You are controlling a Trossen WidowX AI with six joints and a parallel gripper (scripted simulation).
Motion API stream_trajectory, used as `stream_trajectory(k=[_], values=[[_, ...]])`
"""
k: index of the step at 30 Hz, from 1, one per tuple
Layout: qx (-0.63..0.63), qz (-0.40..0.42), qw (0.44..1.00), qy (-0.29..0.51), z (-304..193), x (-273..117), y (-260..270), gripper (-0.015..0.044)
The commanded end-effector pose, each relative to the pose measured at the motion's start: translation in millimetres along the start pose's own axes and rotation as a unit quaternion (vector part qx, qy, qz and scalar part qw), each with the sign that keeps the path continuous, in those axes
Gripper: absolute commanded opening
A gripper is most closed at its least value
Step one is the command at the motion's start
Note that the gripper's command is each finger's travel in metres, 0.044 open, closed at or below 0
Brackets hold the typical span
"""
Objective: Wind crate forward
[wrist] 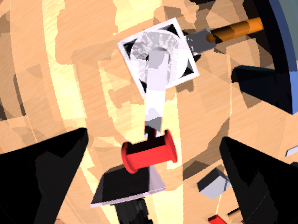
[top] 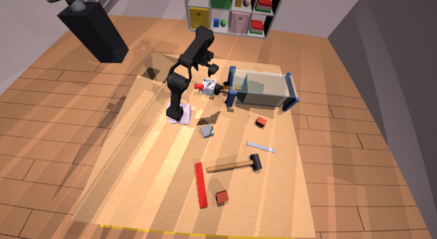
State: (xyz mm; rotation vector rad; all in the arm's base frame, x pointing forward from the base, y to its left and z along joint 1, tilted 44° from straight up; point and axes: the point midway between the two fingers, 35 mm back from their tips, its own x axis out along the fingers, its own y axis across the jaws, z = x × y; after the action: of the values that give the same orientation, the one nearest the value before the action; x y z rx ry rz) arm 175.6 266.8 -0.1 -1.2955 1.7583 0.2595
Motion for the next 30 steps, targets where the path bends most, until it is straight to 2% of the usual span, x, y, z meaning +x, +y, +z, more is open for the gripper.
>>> stream_trajectory(k=[1,6,12,16,30], values=[[0.001,-0.009,1.000,0.004,2,7,-1,0.0440],[-0.001,-0.010,1.000,0.010,1,54,-2,0.0440],[-0.001,-0.010,1.000,0.011,1,63,-2,0.0440],[-0.001,-0.011,1.000,0.011,0,94,-3,0.0440],[-0.001,-0.011,1.000,0.011,-1,117,-4,0.0440]])
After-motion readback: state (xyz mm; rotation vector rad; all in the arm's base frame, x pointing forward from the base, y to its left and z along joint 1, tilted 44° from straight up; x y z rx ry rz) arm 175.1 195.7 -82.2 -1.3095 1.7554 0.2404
